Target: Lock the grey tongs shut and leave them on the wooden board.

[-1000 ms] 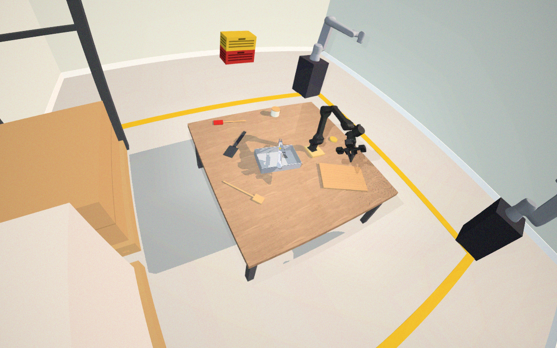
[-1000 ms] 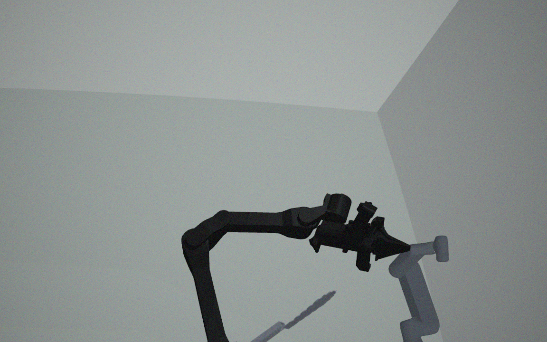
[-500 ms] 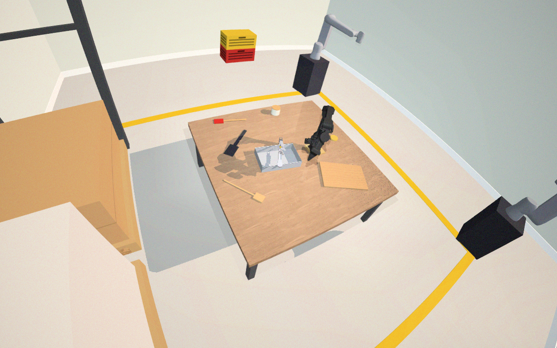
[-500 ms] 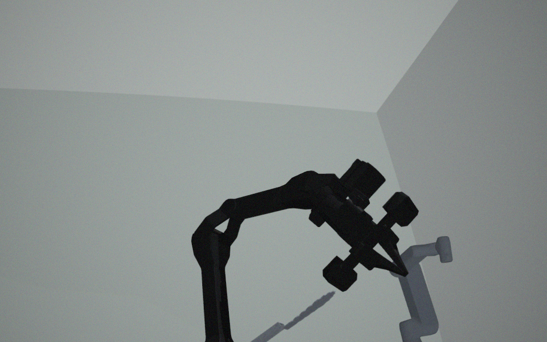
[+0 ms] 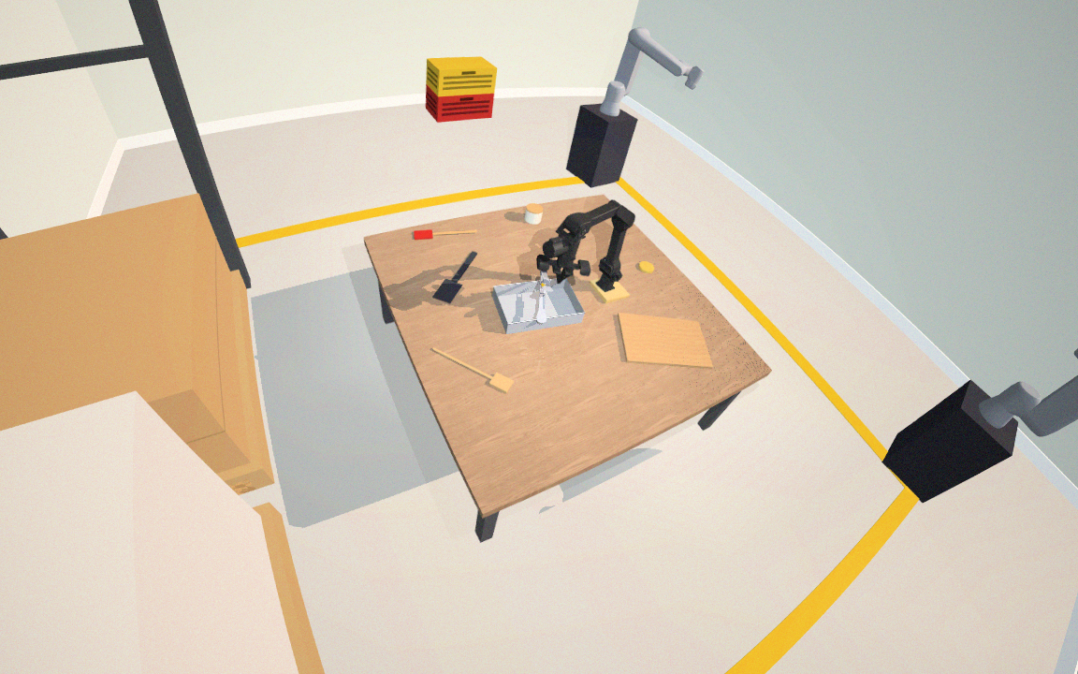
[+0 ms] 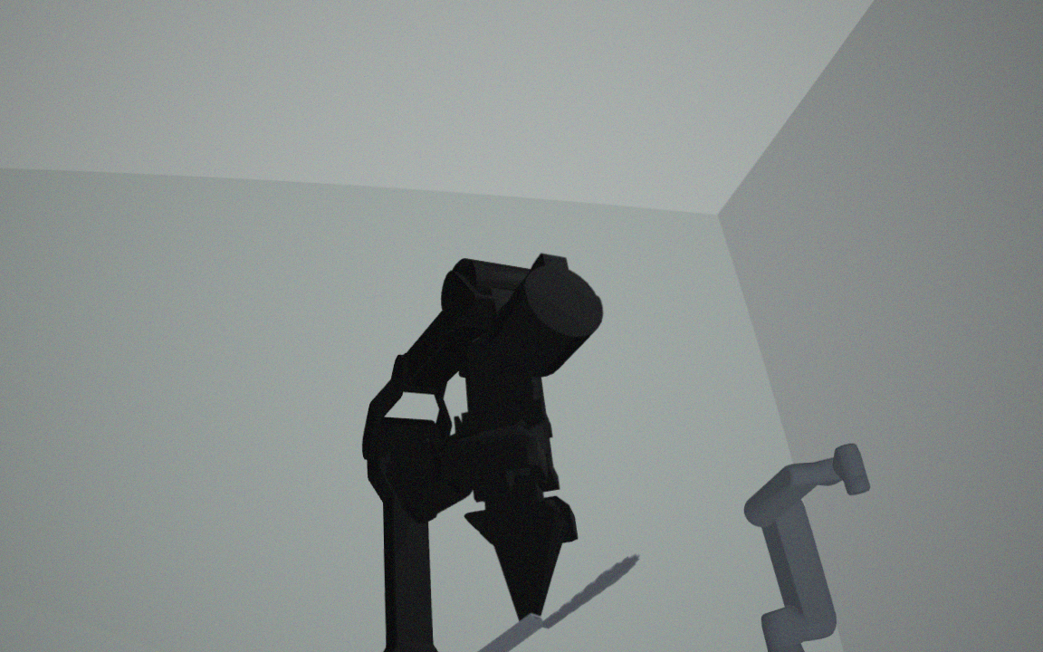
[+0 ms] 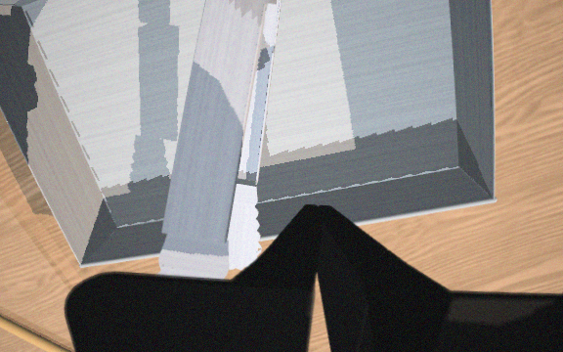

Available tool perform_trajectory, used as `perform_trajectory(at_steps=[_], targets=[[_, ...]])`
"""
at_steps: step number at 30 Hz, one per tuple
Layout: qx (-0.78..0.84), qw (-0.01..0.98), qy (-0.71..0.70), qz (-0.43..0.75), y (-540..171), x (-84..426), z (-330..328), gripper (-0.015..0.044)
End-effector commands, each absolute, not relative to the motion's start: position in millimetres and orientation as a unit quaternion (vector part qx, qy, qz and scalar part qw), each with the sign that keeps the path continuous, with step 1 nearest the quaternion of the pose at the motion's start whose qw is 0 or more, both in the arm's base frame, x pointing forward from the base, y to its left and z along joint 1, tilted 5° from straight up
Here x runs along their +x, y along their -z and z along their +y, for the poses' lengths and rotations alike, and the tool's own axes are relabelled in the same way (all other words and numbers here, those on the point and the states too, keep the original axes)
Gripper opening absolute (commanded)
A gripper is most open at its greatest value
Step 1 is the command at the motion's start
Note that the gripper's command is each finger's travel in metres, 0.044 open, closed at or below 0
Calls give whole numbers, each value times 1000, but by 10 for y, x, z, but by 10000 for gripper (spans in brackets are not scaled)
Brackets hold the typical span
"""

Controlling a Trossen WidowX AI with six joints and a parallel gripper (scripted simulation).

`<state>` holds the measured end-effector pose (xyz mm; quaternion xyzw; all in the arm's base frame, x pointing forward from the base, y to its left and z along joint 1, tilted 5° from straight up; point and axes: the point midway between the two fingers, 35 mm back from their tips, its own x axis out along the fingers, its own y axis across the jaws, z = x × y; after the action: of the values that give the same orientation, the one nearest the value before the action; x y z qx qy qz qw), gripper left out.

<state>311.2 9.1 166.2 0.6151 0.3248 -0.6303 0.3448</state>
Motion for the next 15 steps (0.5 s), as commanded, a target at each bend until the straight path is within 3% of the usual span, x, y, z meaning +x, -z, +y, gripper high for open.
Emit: perform_trajectory(at_steps=[1,15], targets=[[621,301,654,309,-1669,3061,20,-150],[621,301,654,309,-1598,3065,19,-150]])
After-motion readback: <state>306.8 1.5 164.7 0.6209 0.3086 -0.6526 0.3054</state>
